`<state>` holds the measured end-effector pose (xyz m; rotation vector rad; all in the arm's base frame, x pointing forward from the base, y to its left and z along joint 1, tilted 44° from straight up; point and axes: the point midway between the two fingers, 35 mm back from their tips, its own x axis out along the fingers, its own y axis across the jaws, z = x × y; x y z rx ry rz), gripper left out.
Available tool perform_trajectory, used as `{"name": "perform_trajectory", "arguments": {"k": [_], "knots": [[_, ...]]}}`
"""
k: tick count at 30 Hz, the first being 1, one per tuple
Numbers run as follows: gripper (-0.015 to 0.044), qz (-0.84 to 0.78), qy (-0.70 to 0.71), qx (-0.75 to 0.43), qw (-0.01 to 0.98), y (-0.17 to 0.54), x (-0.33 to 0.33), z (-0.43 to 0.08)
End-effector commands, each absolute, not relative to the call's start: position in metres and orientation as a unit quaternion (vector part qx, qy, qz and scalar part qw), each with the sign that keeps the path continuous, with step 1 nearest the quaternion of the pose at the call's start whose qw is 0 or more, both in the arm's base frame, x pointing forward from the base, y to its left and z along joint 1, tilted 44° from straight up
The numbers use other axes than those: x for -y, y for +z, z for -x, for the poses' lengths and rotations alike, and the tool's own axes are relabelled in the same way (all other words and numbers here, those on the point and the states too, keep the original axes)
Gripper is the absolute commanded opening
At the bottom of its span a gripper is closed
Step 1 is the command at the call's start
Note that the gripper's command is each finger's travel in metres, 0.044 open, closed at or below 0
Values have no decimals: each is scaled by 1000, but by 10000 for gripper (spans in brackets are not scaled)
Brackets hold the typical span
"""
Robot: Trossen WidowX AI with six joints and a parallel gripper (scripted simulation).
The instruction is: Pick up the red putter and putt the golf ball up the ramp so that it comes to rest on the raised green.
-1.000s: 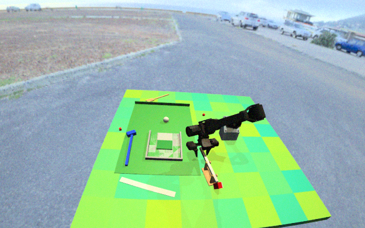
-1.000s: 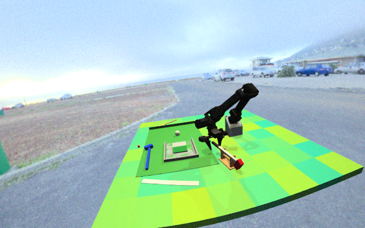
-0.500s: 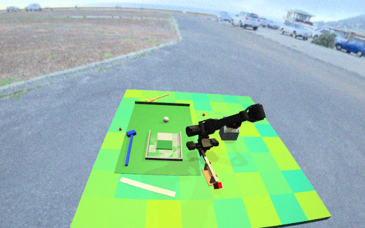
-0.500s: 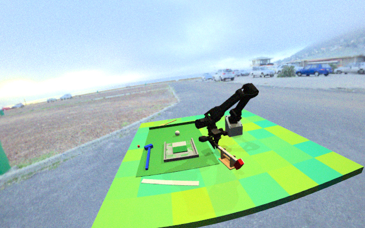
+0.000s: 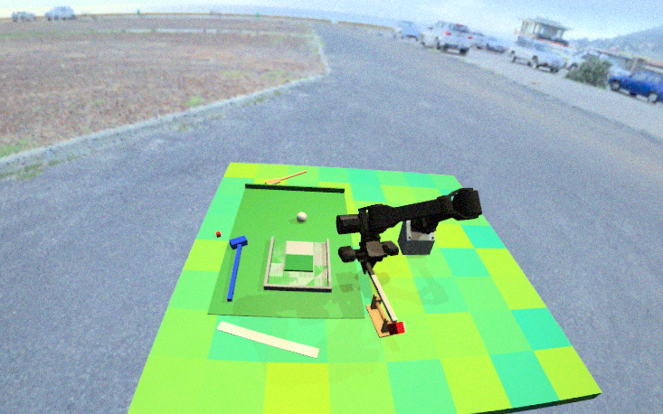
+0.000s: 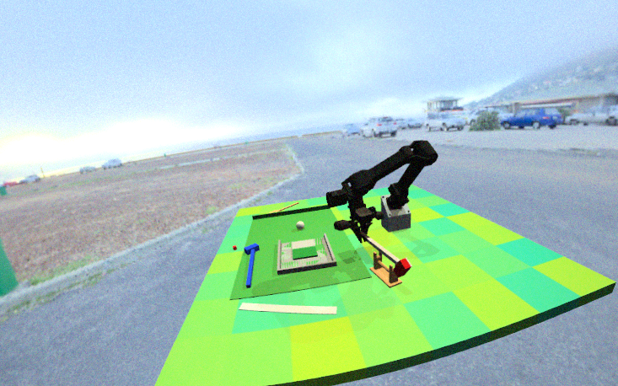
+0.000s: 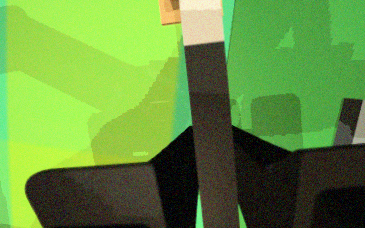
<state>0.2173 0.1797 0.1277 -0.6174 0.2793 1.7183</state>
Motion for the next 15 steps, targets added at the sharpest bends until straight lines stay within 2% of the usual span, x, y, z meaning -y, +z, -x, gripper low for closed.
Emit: {"name": "perform_trajectory", "arguments": {"k": [1,10,15], "knots": [[0,265,742,-112,605,146,-167,-220],[0,260,743,-108,607,176,-143,-217],[0,259,740,-125,608,166,-143,-220]]}}
